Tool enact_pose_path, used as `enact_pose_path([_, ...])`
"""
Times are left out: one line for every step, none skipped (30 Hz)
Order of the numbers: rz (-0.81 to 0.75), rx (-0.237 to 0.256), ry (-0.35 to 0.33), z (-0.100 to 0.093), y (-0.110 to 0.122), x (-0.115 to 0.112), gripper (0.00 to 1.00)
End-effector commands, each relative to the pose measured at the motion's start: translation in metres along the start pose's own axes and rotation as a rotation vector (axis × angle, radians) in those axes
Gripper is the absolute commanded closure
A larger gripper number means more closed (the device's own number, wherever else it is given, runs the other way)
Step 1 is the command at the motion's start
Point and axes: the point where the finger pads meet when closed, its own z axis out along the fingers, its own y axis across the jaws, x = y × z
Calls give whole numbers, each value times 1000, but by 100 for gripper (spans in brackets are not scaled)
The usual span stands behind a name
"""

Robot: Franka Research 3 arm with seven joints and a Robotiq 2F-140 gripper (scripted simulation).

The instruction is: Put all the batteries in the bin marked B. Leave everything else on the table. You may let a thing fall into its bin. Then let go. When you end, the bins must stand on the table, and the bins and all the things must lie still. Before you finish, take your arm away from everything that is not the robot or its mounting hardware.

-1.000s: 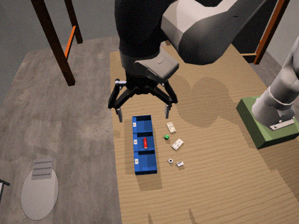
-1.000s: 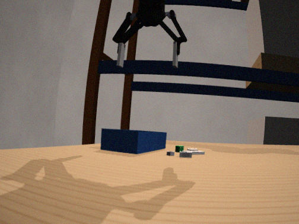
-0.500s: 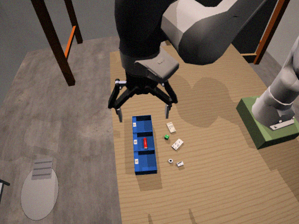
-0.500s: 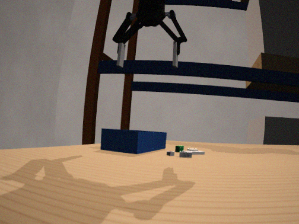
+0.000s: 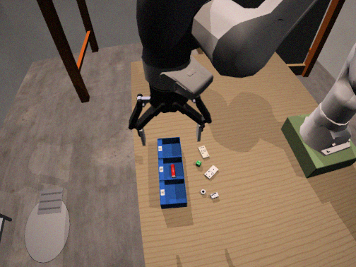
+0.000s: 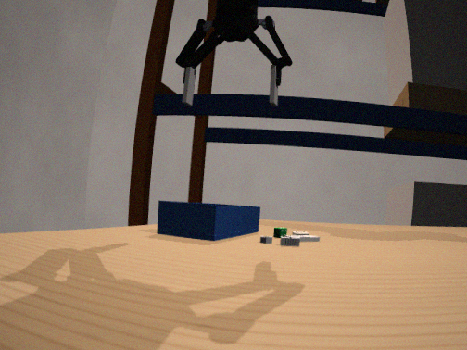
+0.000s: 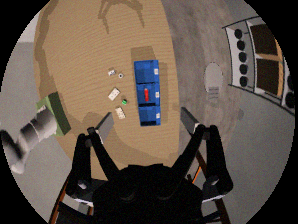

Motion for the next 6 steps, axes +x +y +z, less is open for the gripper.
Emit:
enact_pose_path([-4, 2, 2, -1, 0, 1, 0])
enact_pose_path([-4, 2, 2, -1, 0, 1, 0])
enact_pose_path([-4, 2, 2, -1, 0, 1, 0])
enact_pose_path([-4, 2, 2, -1, 0, 1, 0])
enact_pose_path([-4, 2, 2, -1, 0, 1, 0])
enact_pose_path([-4, 2, 2, -1, 0, 1, 0])
